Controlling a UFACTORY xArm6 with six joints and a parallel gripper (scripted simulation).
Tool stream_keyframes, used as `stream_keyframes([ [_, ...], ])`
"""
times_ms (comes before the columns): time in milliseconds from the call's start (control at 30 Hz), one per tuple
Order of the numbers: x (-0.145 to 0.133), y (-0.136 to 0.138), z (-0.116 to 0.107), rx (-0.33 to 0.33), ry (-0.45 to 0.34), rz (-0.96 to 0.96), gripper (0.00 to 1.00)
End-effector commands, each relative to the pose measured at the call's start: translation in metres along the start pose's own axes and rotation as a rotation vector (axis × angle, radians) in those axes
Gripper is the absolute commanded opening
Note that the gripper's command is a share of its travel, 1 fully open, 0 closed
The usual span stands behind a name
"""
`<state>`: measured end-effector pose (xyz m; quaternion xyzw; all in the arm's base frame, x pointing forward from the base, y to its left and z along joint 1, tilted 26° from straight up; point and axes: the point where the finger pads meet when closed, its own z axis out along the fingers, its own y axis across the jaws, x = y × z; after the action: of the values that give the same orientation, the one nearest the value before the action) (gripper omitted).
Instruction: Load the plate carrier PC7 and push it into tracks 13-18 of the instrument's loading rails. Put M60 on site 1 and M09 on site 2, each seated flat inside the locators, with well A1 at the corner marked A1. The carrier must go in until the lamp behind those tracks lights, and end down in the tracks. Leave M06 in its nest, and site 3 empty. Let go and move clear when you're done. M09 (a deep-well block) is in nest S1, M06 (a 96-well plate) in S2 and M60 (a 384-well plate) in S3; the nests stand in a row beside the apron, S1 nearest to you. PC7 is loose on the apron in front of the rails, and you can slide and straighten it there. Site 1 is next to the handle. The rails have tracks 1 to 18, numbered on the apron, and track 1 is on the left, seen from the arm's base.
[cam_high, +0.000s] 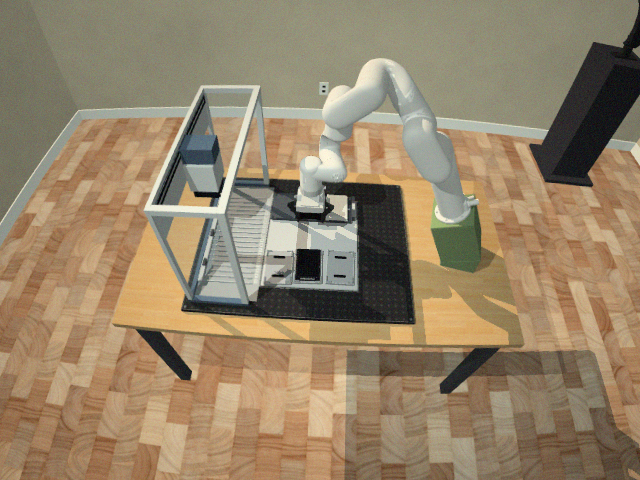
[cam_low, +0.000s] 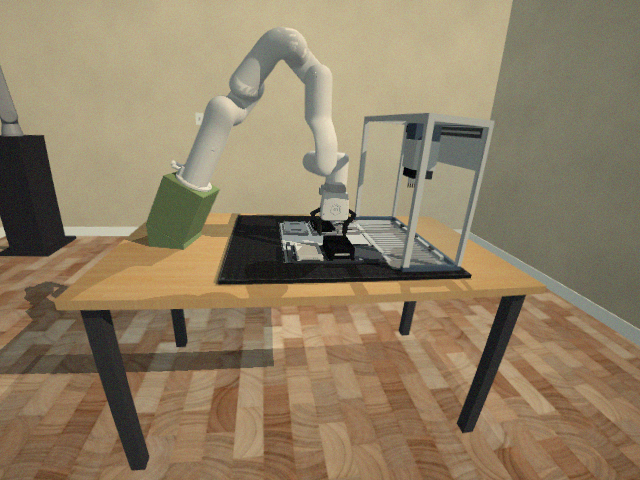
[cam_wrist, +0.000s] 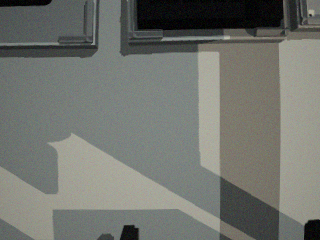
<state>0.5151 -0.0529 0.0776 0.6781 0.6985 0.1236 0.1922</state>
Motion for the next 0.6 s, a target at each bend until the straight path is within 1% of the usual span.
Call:
stream_keyframes([
  [0,0.000,0.001,-0.007,-0.002,0.003,0.000,1.00],
  [567,0.000,0.002,-0.032,-0.002,0.003,0.000,1.00],
])
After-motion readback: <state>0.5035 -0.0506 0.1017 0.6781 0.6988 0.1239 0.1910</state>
